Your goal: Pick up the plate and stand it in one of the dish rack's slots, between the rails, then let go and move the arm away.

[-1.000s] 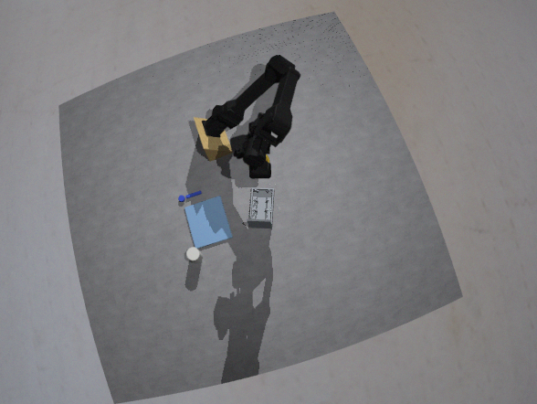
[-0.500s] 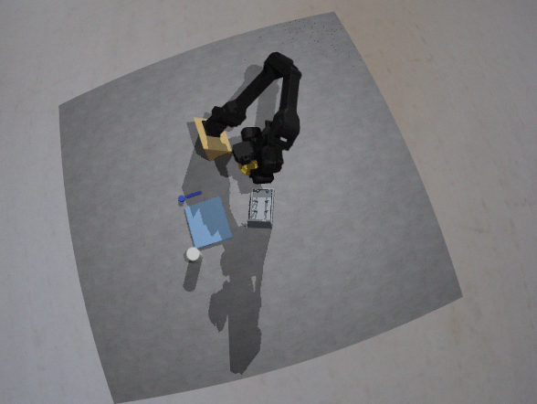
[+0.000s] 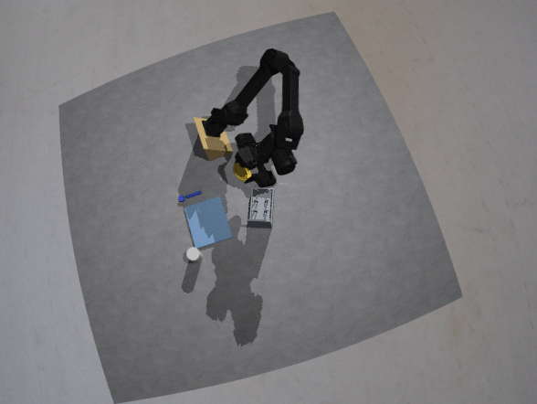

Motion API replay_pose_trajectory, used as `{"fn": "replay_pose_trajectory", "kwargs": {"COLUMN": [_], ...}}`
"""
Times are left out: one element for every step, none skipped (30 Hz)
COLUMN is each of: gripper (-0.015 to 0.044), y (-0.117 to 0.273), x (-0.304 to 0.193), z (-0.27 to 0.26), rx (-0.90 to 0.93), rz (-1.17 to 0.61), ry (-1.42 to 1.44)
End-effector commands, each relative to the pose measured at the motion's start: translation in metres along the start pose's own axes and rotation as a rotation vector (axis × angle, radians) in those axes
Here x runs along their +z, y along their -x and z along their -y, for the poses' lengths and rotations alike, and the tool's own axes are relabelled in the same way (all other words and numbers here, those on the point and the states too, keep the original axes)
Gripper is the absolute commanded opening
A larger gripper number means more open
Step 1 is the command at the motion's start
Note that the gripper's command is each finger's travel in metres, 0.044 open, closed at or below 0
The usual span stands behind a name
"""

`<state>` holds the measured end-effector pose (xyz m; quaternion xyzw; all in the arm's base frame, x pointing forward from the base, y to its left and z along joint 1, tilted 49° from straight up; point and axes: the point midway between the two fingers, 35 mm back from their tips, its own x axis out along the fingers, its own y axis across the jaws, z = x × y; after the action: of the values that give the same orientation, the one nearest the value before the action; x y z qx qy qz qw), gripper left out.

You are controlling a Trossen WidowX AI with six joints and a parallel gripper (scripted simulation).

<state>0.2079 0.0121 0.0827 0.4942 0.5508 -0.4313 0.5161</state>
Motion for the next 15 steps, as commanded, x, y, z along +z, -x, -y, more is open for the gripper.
{"fn": "replay_pose_trajectory", "kwargs": {"gripper": [0.0000, 0.0000, 0.0000, 0.0000, 0.0000, 0.0000, 0.0000, 0.0000, 0.0000, 0.0000, 0.0000, 0.0000, 0.0000, 0.0000, 0.0000], "y": [-0.006, -0.008, -0.009, -0.010, -0.011, -0.012, -0.013, -0.014, -0.015, -0.016, -0.017, -0.018, -0.018, -0.019, -0.020], "x": [-0.001, -0.001, -0.001, -0.002, -0.002, -0.002, -0.002, -0.003, -0.003, -0.004, -0.004, -0.005, -0.005, -0.006, -0.006], "z": [-0.001, -0.002, -0.002, -0.003, -0.003, -0.004, -0.005, -0.005, -0.006, -0.007, -0.008, -0.008, -0.009, -0.010, -0.011], "rx": [0.029, 0.038, 0.046, 0.055, 0.064, 0.073, 0.083, 0.093, 0.103, 0.114, 0.125, 0.136, 0.147, 0.159, 0.171], "rz": [0.078, 0.096, 0.115, 0.133, 0.150, 0.168, 0.186, 0.203, 0.220, 0.237, 0.254, 0.270, 0.286, 0.303, 0.318], "ry": [0.048, 0.061, 0.073, 0.085, 0.097, 0.109, 0.120, 0.132, 0.143, 0.154, 0.164, 0.175, 0.185, 0.195, 0.205]}}
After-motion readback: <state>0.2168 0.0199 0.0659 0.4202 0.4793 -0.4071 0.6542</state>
